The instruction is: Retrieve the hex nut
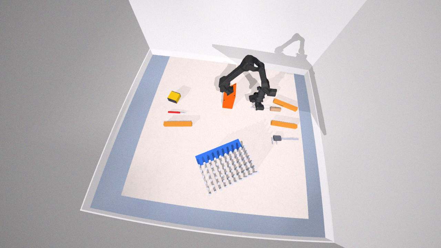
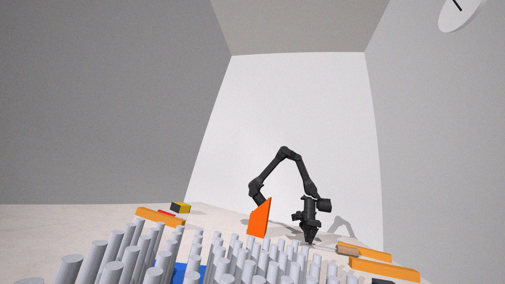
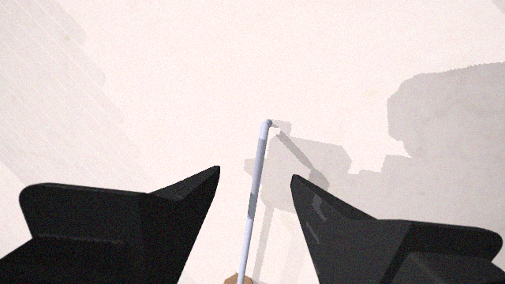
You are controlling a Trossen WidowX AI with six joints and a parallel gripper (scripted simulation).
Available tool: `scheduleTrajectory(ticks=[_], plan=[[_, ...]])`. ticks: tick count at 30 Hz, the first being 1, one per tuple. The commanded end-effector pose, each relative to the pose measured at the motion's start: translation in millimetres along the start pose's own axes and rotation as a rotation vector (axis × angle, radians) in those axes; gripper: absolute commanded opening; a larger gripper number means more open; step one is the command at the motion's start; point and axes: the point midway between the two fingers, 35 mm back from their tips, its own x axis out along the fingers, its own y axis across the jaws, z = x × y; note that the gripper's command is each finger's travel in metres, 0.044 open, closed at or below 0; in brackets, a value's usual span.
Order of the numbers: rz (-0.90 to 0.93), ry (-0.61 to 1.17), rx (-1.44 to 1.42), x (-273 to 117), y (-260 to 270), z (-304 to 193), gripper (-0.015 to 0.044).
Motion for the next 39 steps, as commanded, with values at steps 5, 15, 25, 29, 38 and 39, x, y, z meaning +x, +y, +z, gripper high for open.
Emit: scheduleTrajectory(ticks=[5,15,25,29,38,39], plan=[[0.002,-0.004,0.002,3.4,-0.7,1.4,0.0096],[0.002,-0.004,0.002,3.4,-0.7,1.4,0.0],[0.002,-0.004,0.0,-47.0,11.8,0.0,0.0],[0.001,-0.004,0.0,-55.6,13.8,0.6,0.0],[-0.036,0.024,-0.167,-54.7,27.1,-9.5,0.0],[-0.041,0.029,-0.192,-54.4,29.2,-10.9,0.0]])
